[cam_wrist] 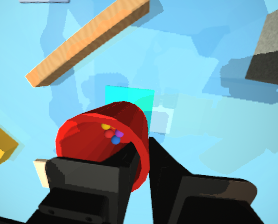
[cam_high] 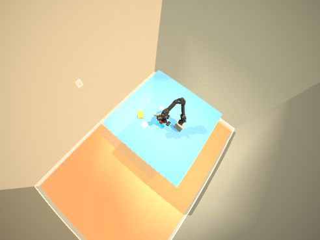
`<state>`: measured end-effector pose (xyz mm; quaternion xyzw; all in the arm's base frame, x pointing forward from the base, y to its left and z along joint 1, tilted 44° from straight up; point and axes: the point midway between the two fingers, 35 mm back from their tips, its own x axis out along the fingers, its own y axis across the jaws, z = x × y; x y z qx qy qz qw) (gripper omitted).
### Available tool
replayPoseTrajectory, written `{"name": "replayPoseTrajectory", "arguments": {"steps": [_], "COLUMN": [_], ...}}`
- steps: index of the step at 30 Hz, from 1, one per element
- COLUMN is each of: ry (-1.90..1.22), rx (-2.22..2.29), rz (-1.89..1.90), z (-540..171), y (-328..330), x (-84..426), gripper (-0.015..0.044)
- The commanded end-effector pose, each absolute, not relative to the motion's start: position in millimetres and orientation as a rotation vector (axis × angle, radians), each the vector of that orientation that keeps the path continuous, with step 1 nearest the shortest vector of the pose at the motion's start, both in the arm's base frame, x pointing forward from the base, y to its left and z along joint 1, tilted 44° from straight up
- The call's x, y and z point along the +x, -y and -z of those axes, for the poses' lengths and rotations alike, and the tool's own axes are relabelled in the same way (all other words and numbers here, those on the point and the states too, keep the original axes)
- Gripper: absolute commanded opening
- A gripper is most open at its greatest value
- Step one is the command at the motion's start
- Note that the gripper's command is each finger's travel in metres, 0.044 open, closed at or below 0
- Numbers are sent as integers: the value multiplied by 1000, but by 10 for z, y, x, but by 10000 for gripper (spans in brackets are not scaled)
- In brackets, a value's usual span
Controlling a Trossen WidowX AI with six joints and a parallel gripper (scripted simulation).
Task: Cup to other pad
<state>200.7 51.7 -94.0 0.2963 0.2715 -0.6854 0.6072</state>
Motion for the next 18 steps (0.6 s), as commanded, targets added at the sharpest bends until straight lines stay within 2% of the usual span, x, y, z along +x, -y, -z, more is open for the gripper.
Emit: {"name": "replayPoseTrajectory", "arguments": {"steps": [1,18], "ry": [-626,-625], "rx": [676,675], "rz": [1583,1583], "z": [998,1201], "y": [-464,-279], "x": [1997,1963], "gripper": [0,0]}}
